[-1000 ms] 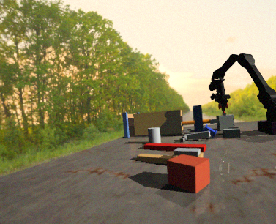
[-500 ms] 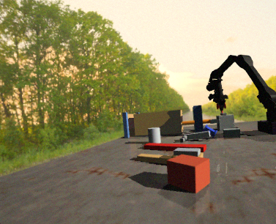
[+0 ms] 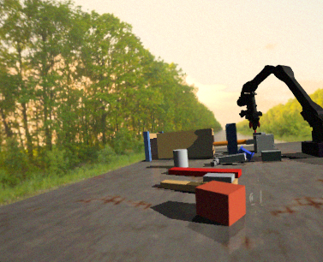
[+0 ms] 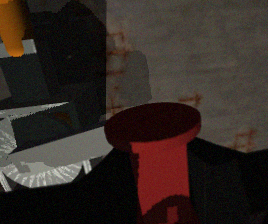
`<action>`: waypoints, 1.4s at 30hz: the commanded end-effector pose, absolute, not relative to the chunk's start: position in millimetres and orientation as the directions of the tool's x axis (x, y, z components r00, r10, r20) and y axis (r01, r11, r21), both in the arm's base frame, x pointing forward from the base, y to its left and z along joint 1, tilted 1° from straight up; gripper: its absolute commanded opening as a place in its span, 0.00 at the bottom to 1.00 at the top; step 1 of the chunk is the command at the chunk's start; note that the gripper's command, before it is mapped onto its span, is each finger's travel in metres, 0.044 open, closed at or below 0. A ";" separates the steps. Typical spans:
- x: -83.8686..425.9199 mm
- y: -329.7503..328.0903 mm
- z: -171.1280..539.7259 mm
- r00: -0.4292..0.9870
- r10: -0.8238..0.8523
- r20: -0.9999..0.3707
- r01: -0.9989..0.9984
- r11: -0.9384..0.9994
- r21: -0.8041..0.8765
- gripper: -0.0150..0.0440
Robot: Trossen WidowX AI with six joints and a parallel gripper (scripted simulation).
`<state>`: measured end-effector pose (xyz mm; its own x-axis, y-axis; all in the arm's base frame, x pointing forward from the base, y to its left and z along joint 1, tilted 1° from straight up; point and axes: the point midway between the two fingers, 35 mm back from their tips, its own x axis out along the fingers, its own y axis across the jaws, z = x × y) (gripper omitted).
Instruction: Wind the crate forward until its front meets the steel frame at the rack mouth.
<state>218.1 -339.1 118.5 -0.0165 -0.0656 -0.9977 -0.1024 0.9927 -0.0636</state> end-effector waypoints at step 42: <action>276.3 -295.2 115.5 0.017 -0.047 -0.999 -0.119 0.992 -0.048 0.25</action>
<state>264.5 -311.6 118.2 -0.0030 -0.0823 -0.9966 -0.1009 0.9915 -0.0816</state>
